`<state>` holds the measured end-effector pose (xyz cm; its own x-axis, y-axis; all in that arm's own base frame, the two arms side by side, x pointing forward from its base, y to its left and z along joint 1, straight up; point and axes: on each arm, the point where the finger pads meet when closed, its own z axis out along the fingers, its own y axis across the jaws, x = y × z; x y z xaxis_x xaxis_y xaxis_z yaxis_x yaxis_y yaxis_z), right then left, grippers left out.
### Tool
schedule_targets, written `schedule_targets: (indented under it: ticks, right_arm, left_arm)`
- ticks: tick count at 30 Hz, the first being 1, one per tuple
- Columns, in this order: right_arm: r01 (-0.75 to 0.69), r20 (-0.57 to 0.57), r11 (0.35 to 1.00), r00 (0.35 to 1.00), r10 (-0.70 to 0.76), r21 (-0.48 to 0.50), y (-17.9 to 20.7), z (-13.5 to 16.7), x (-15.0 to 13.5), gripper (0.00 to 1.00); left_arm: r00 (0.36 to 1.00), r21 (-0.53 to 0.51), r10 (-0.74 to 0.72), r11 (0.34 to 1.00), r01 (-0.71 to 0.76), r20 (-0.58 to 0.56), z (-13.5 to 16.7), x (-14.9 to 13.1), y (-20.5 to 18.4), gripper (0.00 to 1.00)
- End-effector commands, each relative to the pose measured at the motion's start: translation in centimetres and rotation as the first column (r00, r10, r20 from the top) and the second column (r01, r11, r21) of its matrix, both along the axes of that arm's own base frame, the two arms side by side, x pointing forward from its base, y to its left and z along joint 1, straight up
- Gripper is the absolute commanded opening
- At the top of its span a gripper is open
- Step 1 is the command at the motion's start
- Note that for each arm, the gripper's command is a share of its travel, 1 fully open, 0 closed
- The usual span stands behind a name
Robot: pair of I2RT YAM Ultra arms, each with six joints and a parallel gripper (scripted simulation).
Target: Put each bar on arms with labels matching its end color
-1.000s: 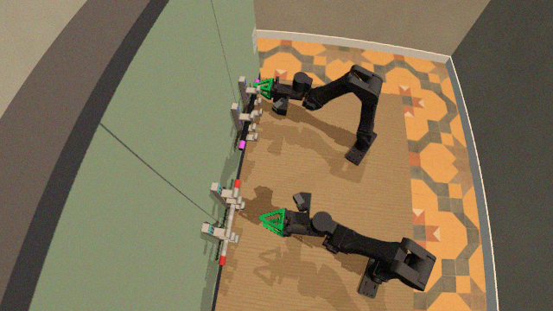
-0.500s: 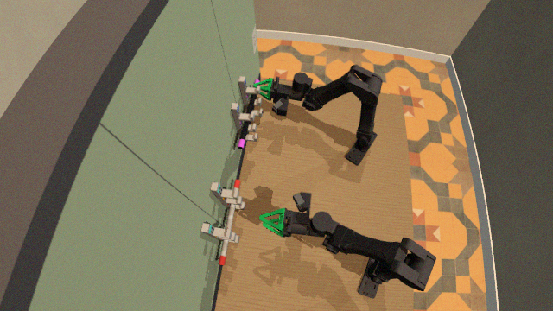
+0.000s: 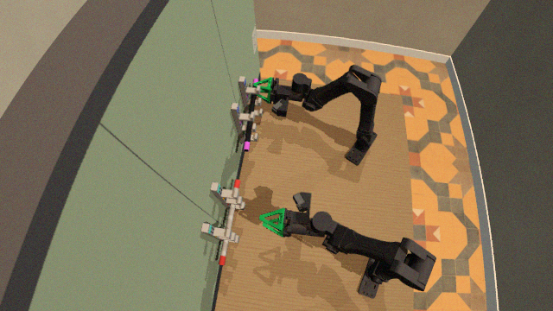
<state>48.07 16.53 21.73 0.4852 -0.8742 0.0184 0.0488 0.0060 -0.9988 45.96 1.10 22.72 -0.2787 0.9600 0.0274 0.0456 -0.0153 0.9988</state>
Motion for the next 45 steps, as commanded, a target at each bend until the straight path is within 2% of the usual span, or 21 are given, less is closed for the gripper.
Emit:
schedule_targets:
  ticks: [1, 5, 7, 22, 39, 45]
  right_arm:
    - [-0.008, -0.049, 1.000, 0.999, 0.008, -0.006, 0.4, -1.6, -0.2, 0.58]
    - [-0.008, -0.049, 1.000, 0.999, 0.008, -0.006, 0.4, -1.6, -0.2, 0.67]
    - [-0.008, -0.049, 1.000, 0.999, 0.008, -0.006, 0.4, -1.6, -0.2, 0.67]
    - [-0.008, -0.049, 1.000, 0.999, 0.008, -0.006, 0.4, -1.6, -0.2, 1.00]
    - [-0.008, -0.049, 1.000, 0.999, 0.008, -0.006, -0.9, -2.8, -2.1, 1.00]
    - [-0.009, -0.048, 1.000, 0.999, 0.009, -0.006, -1.1, -2.4, -2.5, 1.00]
  left_arm:
    - [0.999, -0.015, 0.002, 1.000, -0.001, 0.046, 1.5, -0.4, 0.3, 1.00]
    - [0.999, -0.015, 0.002, 1.000, -0.001, 0.046, 1.5, -0.4, 0.3, 1.00]
    - [0.999, -0.015, 0.002, 1.000, -0.001, 0.046, 1.5, -0.4, 0.3, 1.00]
    - [0.999, -0.015, 0.002, 1.000, -0.001, 0.046, 1.5, -0.4, 0.3, 1.00]
    - [0.999, -0.015, 0.002, 1.000, -0.001, 0.046, 1.5, -0.4, 0.3, 1.00]
    - [0.999, -0.015, 0.002, 1.000, -0.001, 0.046, 1.5, -0.4, 0.3, 1.00]
